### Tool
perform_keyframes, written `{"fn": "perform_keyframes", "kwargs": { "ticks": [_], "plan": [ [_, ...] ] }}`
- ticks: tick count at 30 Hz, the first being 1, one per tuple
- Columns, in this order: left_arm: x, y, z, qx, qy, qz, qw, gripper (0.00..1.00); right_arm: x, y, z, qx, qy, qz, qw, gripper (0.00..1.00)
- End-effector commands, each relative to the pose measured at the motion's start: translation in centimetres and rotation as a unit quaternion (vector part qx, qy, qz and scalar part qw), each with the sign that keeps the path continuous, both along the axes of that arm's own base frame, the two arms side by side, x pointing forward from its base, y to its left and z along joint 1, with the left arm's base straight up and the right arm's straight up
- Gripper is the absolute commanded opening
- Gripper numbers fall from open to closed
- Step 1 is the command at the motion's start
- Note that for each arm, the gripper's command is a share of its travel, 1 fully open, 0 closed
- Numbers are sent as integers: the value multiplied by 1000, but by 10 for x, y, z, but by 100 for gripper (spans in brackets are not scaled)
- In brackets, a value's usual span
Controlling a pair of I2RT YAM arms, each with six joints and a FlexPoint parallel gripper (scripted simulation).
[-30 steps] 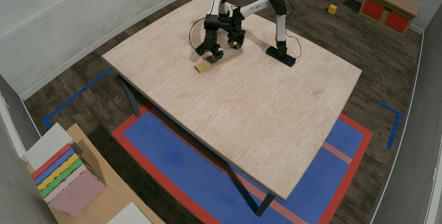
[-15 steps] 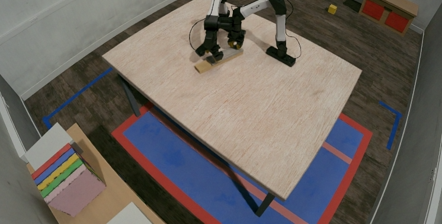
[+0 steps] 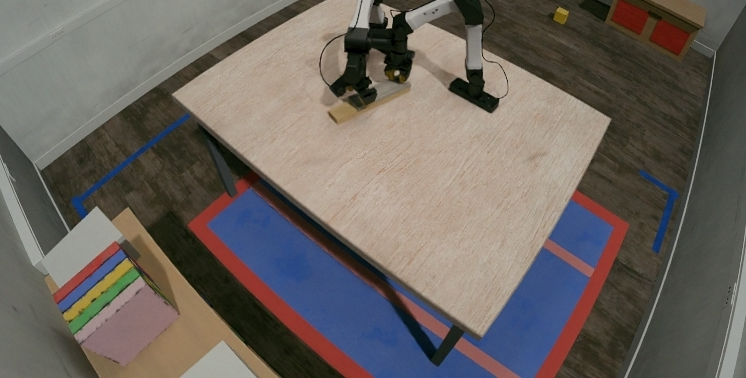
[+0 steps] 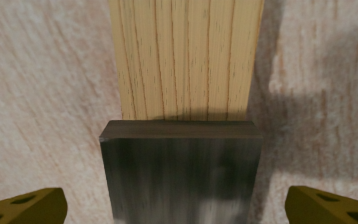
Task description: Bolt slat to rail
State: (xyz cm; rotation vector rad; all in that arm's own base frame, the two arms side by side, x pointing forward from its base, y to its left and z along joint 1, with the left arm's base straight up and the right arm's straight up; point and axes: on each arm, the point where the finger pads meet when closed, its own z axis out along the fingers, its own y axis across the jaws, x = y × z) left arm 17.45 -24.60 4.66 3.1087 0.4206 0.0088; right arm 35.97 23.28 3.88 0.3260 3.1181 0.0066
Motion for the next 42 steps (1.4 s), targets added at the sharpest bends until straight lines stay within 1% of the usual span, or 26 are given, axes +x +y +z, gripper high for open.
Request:
{"fn": "perform_keyframes", "kwargs": {
  "ticks": [1, 42],
  "plan": [
    [1, -3, 4, -7, -4, -1, 1000, 36, 4, 0, -8, 2, -2, -5, 1000, 100],
    [1, -3, 4, -7, -4, -1, 1000, 36, 3, -1, -32, 1, -1, -5, 1000, 100]
  ]
}}
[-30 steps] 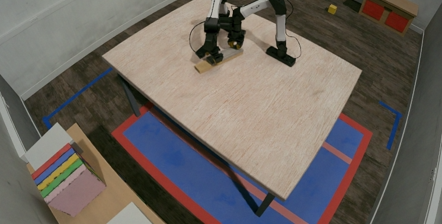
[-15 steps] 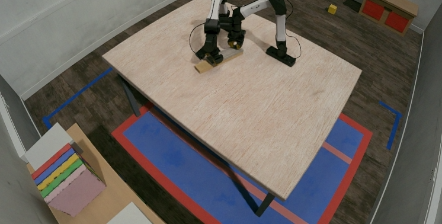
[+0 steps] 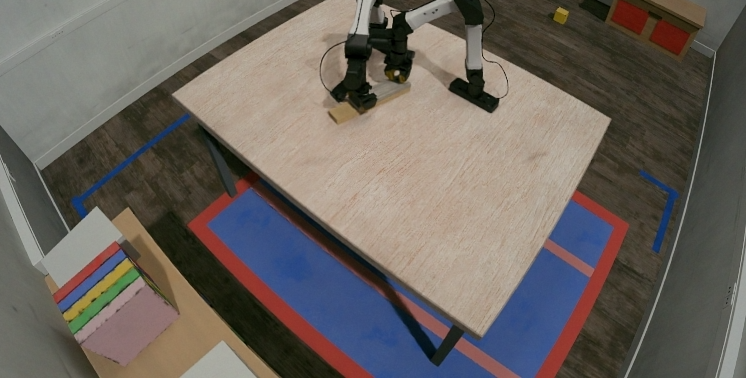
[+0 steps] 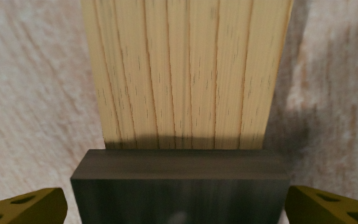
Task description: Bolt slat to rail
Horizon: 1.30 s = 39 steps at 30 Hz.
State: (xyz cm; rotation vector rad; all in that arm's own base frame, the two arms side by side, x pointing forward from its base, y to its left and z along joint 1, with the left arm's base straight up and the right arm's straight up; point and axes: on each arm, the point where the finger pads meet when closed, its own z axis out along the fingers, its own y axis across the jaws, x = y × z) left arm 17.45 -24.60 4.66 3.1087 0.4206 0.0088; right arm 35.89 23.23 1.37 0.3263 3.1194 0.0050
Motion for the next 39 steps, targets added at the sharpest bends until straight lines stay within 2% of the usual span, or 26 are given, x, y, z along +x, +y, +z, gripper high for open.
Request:
{"fn": "perform_keyframes", "kwargs": {
  "ticks": [1, 3, 6, 35, 37, 39],
  "plan": [
    [1, -3, 4, -7, -4, -1, 1000, 36, 3, -1, -8, 1, -1, -5, 1000, 100],
    [1, -3, 4, -7, -4, -1, 1000, 36, 3, -1, -9, 1, 0, -5, 1000, 100],
    [1, -3, 4, -7, -4, -1, 1000, 36, 4, 1, 1, 4, -7, -2, 1000, 67],
    [1, -3, 4, -7, -4, -1, 1000, 36, 4, 1, 5, 5, -9, -2, 1000, 67],
    [1, -3, 4, -7, -3, 30, 1000, 36, 4, 1, 5, 5, -9, -2, 1000, 67],
    [1, -3, 6, -7, -2, 106, 994, 36, 4, 1, 5, 5, -9, -2, 1000, 67]
  ]
}}
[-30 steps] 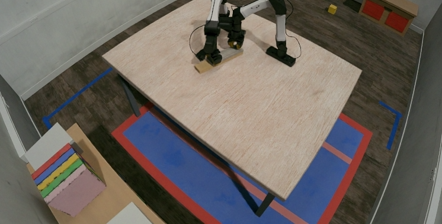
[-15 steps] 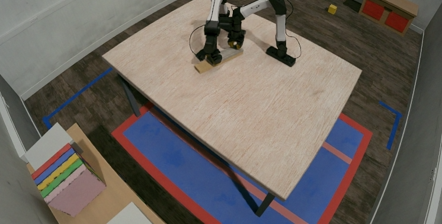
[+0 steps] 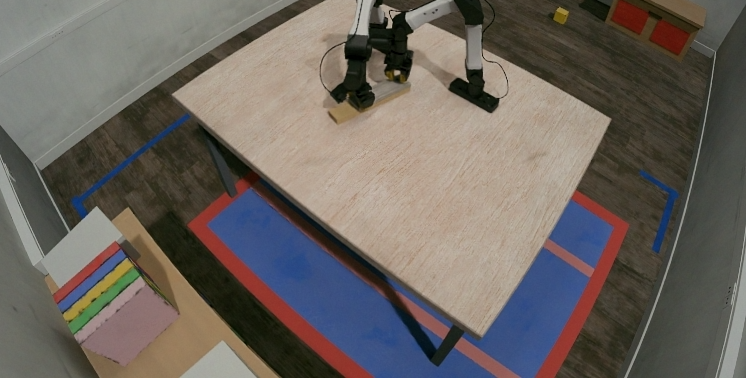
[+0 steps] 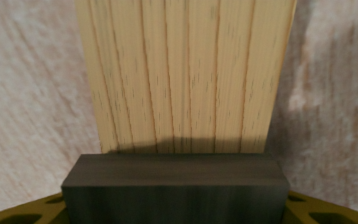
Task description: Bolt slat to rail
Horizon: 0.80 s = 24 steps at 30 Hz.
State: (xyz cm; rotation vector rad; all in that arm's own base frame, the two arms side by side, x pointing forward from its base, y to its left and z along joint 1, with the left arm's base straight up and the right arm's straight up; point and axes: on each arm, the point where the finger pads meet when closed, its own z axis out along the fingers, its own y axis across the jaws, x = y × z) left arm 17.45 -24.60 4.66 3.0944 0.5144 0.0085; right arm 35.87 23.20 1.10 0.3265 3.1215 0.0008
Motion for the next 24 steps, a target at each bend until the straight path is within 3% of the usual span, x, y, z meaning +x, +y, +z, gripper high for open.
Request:
{"fn": "perform_keyframes", "kwargs": {
  "ticks": [1, 3, 5, 12, 18, 20, 21, 24],
  "plan": [
    [1, -3, 7, -7, -2, 117, 993, 36, 4, 1, 7, 6, -10, -2, 1000, 67],
    [1, -3, 7, -7, -2, 117, 993, 36, 4, 1, 7, 6, -10, -2, 1000, 67],
    [2, -4, 8, -9, -2, 199, 980, 36, 4, 1, 7, 6, -10, -2, 1000, 67],
    [1, -5, 10, -11, 2, 418, 908, 36, 4, 1, 7, 6, -10, -2, 1000, 67],
    [1, -4, 11, -11, 5, 569, 822, 36, 4, 1, 7, 6, -10, -2, 1000, 67],
    [1, -4, 11, -11, 5, 569, 822, 36, 4, 1, 7, 6, -10, -2, 1000, 67],
    [1, -4, 11, -12, 5, 627, 779, 36, 4, 1, 7, 6, -10, -2, 1000, 67],
    [1, -4, 11, -11, 7, 691, 723, 36, 4, 1, 7, 6, -10, -2, 1000, 67]
  ]
}}
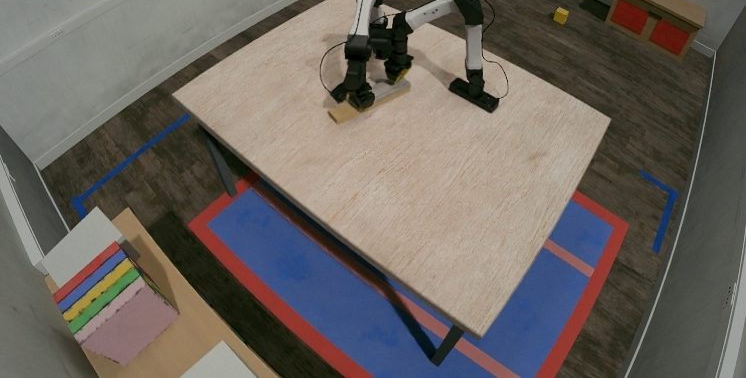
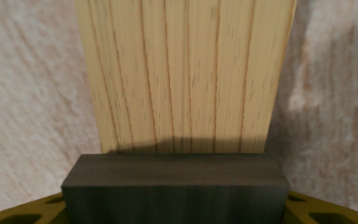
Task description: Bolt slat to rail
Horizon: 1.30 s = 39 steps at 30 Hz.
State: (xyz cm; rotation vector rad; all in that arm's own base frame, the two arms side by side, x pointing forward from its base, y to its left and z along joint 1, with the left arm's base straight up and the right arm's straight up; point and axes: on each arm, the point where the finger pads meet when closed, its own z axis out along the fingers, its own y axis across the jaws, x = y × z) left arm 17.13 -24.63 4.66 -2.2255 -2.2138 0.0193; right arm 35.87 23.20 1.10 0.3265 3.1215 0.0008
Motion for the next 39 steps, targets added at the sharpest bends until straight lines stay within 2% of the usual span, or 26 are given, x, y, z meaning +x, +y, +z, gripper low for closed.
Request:
{"fn": "perform_keyframes", "kwargs": {
  "ticks": [1, 6, 11, 13, 14, 19, 28, 39],
  "plan": [
    [4, -4, 12, -6, -8, 173, 985, 36, 4, 1, 7, 6, -10, -2, 1000, 67],
    [4, -4, 12, -5, -5, 313, 950, 36, 4, 1, 7, 6, -10, -2, 1000, 67],
    [3, -4, 13, -4, -2, 447, 895, 36, 4, 1, 7, 6, -10, -2, 1000, 67],
    [3, -4, 13, -4, -2, 447, 895, 36, 4, 1, 7, 6, -10, -2, 1000, 67],
    [3, -4, 13, -4, -2, 511, 860, 36, 4, 1, 7, 6, -10, -2, 1000, 67],
    [3, -4, 14, -2, 1, 627, 779, 36, 4, 1, 7, 6, -10, -2, 1000, 67],
    [3, -4, 15, -3, 3, 800, 600, 36, 4, 1, 7, 6, -10, -2, 1000, 67],
    [3, -4, 15, -3, 3, 800, 600, 36, 4, 1, 7, 6, -10, -2, 1000, 67]
  ]
}}
